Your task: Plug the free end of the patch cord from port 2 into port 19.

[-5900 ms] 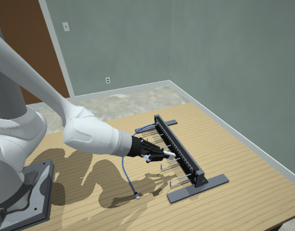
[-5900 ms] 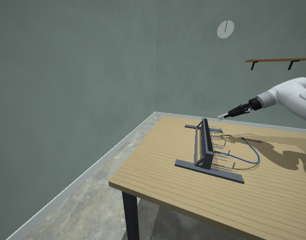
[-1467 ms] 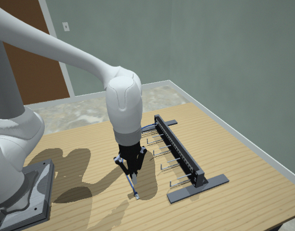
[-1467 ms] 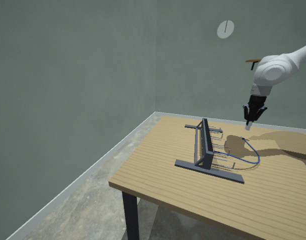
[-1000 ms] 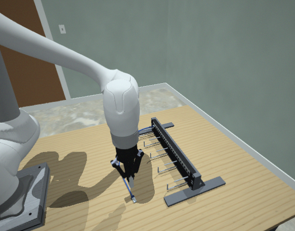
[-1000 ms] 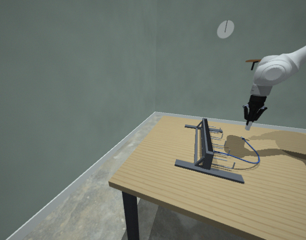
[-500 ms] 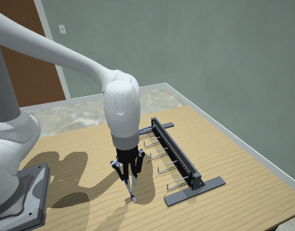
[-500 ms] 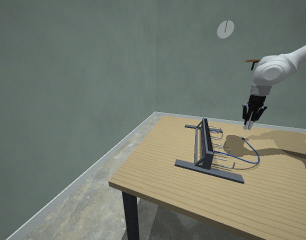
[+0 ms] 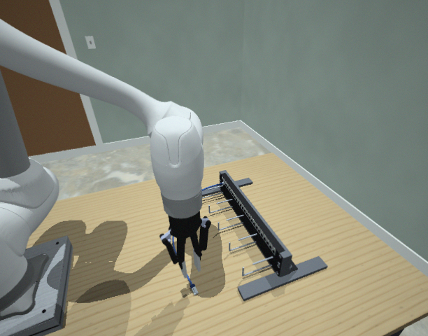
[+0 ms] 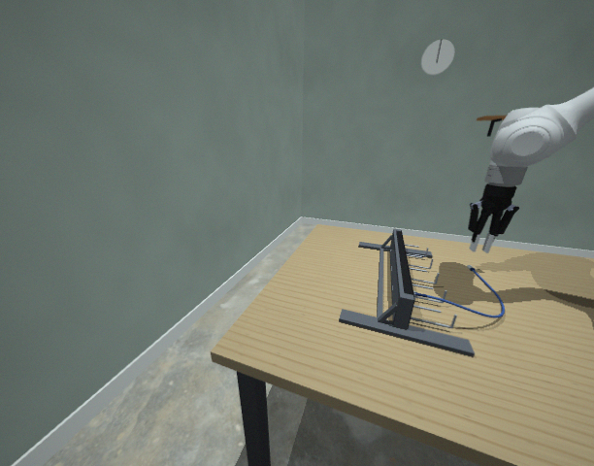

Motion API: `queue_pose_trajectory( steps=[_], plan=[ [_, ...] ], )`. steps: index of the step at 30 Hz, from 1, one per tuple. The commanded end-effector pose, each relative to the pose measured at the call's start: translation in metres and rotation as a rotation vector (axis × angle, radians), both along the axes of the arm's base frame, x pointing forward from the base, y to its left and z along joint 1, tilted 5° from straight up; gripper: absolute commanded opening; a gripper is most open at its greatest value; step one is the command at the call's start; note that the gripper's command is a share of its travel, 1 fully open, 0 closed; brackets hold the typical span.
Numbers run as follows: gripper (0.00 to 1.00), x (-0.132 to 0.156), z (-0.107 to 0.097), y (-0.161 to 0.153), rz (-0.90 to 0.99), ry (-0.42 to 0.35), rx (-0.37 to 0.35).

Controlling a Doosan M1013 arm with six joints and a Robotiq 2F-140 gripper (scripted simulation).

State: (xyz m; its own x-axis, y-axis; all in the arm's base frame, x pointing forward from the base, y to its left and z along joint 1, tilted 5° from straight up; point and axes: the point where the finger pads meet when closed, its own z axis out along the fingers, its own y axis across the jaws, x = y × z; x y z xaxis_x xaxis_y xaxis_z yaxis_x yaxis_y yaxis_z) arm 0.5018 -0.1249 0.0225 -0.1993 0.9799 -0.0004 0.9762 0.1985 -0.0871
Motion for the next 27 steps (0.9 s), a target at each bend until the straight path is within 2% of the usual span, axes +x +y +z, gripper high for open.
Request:
queue_pose_trajectory(
  steps=[1, 27],
  plan=[
    [0.22, 0.0, 0.0001, 0.0, 0.0, 0.0, 0.0],
    [0.22, -0.0003, -0.0032, 0.0, 0.0, 0.0, 0.0]
  ],
)
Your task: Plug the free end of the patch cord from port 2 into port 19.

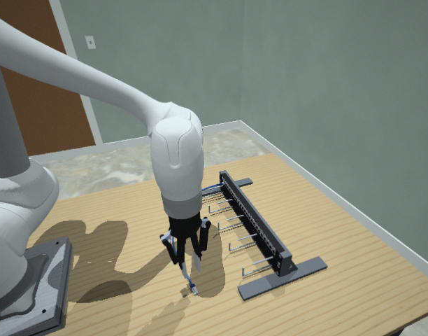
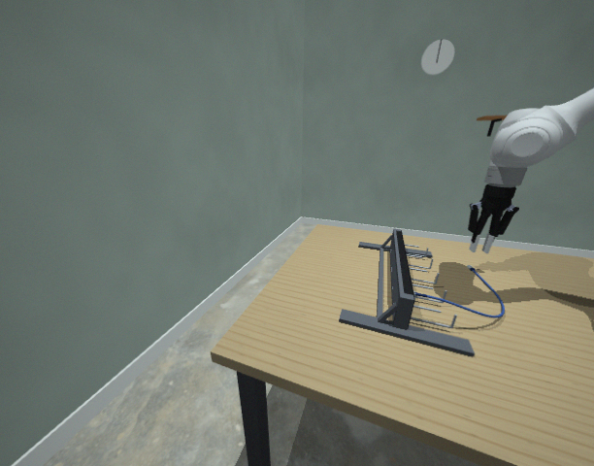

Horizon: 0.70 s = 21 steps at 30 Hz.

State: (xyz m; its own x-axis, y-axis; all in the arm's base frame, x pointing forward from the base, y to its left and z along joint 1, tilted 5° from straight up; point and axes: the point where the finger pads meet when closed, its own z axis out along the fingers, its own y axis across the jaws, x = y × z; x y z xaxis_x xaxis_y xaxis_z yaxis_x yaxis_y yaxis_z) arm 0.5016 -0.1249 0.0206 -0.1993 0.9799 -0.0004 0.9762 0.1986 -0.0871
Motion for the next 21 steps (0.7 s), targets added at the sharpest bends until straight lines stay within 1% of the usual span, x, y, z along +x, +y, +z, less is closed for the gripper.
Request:
queue_pose_trajectory(
  steps=[1, 7, 17, 19, 21],
  plan=[
    [0.22, 0.0, -0.001, 0.0, 0.0, 0.0, 0.0],
    [0.22, -0.001, -0.007, 0.0, 0.0, 0.0, 0.0],
    [0.22, -0.002, -0.024, 0.0, 0.0, 0.0, 0.0],
    [0.22, -0.002, -0.024, 0.0, 0.0, 0.0, 0.0],
    [0.22, -0.002, -0.028, -0.001, 0.0, 0.0, 0.0]
  ],
)
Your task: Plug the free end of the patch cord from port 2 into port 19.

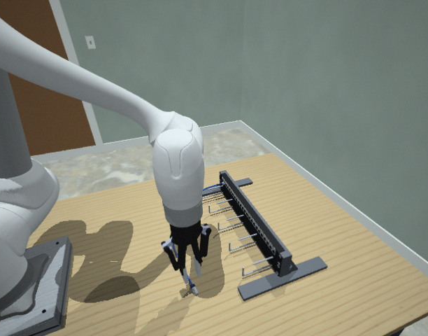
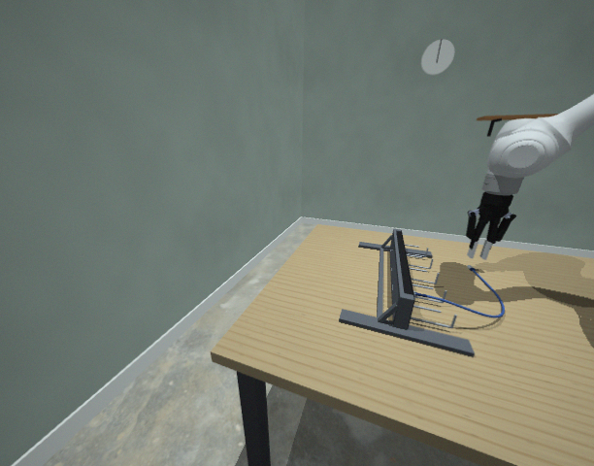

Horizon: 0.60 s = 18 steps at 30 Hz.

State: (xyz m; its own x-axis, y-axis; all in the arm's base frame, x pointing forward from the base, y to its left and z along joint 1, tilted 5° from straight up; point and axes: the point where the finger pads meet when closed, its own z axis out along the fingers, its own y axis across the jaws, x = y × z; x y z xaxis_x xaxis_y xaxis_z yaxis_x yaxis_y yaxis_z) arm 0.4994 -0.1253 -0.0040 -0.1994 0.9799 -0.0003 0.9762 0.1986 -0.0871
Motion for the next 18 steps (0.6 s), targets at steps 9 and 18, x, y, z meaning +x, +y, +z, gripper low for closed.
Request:
queue_pose_trajectory(
  steps=[9, 18],
  plan=[
    [0.22, -0.002, -0.022, 0.0, 0.0, 0.0, 0.0],
    [0.22, -0.003, -0.032, -0.001, 0.0, 0.0, 0.0]
  ],
)
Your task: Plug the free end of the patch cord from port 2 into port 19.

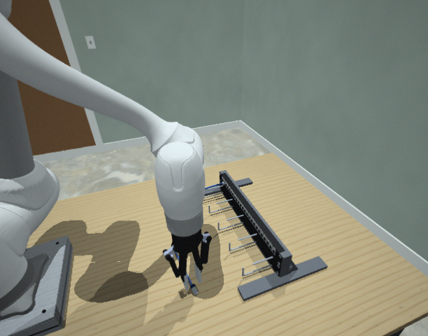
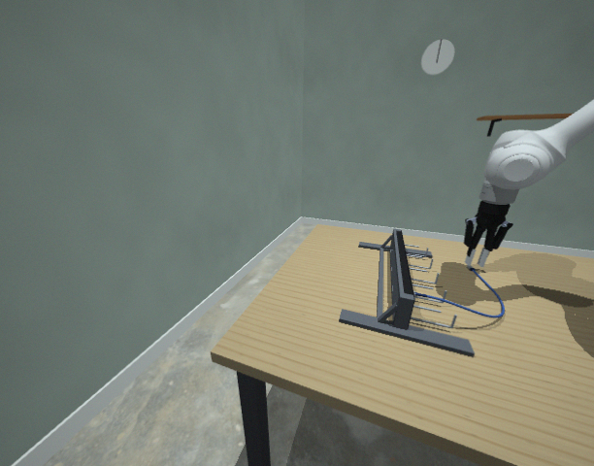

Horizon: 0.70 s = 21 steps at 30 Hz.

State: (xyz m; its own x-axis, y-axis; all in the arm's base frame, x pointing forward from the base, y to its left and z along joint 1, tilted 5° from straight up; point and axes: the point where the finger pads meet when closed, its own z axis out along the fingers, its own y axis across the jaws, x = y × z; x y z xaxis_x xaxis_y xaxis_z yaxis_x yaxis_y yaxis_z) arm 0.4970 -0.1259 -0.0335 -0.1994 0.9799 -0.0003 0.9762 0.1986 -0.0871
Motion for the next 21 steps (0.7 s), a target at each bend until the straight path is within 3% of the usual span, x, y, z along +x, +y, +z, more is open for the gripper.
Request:
queue_pose_trajectory(
  steps=[1, 21],
  plan=[
    [0.22, -0.0003, -0.0039, 0.0, 0.0, 0.0, 0.0],
    [0.22, -0.0008, -0.0103, -0.0002, 0.0, 0.0, 0.0]
  ],
)
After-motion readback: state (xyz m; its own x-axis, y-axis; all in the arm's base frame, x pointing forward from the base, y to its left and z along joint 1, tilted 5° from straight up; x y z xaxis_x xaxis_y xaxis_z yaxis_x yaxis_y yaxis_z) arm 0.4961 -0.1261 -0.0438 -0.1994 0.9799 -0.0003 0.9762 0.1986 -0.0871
